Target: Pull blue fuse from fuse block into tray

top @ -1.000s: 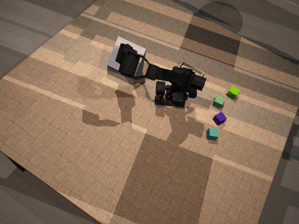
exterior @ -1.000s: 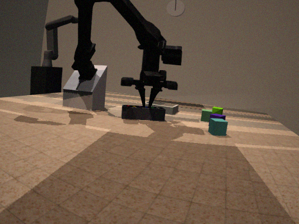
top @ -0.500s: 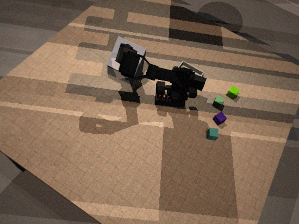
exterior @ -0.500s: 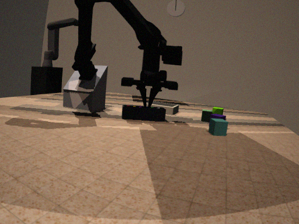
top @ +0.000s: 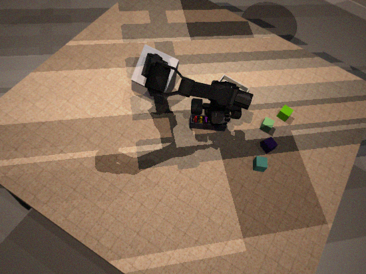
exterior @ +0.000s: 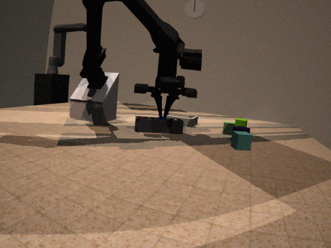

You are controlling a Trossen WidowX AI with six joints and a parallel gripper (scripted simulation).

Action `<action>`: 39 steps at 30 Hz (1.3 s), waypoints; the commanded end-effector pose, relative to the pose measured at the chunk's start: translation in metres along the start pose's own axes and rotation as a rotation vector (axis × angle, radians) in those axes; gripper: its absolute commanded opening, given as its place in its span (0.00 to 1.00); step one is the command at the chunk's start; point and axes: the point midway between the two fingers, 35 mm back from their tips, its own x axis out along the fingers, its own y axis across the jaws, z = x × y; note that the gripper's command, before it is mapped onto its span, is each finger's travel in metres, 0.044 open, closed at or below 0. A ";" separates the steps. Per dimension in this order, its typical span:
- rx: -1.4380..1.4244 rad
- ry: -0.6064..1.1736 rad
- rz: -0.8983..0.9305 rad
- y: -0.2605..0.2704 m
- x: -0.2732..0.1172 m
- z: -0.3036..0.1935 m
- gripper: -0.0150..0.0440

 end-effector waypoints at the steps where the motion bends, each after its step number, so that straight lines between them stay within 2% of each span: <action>1: 0.005 0.000 0.004 0.001 -0.003 0.000 0.25; 39: 0.002 0.000 0.003 0.001 -0.022 0.000 0.25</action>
